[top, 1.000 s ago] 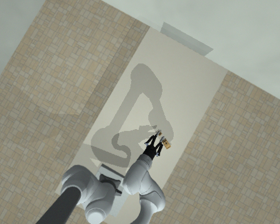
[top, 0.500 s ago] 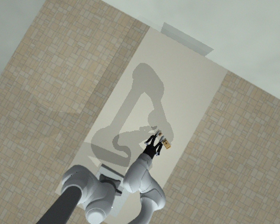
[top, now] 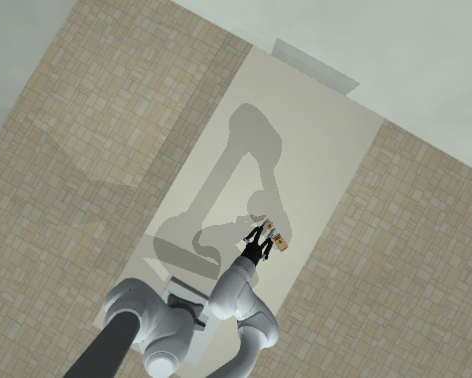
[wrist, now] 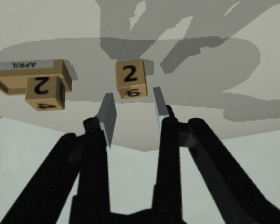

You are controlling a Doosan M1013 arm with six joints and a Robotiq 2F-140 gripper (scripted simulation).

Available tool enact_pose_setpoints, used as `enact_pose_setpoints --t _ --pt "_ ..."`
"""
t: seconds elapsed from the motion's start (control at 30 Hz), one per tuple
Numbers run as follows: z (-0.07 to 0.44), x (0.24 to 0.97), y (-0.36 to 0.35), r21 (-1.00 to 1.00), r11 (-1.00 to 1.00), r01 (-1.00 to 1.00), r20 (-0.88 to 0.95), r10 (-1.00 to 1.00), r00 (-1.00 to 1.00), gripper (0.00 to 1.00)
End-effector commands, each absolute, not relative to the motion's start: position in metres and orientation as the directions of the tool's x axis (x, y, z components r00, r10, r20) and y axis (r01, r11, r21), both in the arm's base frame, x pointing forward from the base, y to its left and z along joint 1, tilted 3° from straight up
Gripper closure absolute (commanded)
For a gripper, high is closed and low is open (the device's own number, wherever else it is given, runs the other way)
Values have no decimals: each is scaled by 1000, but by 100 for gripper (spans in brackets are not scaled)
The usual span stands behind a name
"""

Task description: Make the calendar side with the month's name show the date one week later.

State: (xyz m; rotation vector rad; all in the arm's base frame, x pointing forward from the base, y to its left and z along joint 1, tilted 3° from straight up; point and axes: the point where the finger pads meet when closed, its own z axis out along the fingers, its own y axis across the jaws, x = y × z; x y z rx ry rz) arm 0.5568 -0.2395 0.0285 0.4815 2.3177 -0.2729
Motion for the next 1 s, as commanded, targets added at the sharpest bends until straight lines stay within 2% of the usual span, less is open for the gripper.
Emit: enact_pose_setpoints --t 0.0,0.97 --pt "26 557 -240 -53 907 418 -709 260 -655 64" --pt "0 556 -241 -53 907 418 -709 260 -655 64"
